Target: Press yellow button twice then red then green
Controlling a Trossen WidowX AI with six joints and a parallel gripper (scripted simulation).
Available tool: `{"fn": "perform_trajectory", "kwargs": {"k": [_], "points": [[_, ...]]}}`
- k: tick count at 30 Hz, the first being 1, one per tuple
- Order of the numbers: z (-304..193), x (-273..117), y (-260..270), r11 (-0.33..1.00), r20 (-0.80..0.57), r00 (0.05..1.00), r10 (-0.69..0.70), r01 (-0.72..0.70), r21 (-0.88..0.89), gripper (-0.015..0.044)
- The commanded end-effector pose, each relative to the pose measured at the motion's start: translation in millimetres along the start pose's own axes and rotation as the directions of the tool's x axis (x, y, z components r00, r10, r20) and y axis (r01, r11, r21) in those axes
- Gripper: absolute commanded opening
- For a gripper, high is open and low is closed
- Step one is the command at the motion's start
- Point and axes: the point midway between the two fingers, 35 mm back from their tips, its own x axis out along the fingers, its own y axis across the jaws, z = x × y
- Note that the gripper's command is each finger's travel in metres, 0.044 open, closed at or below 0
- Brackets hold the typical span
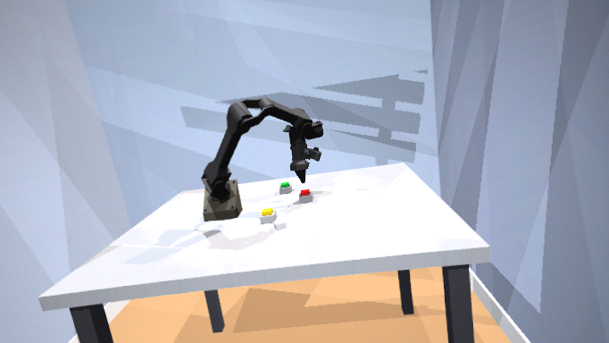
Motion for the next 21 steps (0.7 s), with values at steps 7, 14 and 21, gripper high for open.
{"fn": "perform_trajectory", "kwargs": {"k": [7, 14, 21], "points": [[0, 15, 2, 1.000, 0.010, 1.000, -0.003, 0.003, -0.008, 0.0020], [0, 26, 1, 1.000, 0.010, 1.000, -0.003, 0.003, -0.008, 0.0020], [0, 37, 1, 1.000, 0.010, 1.000, -0.004, 0.004, -0.008, 0.0020]]}}
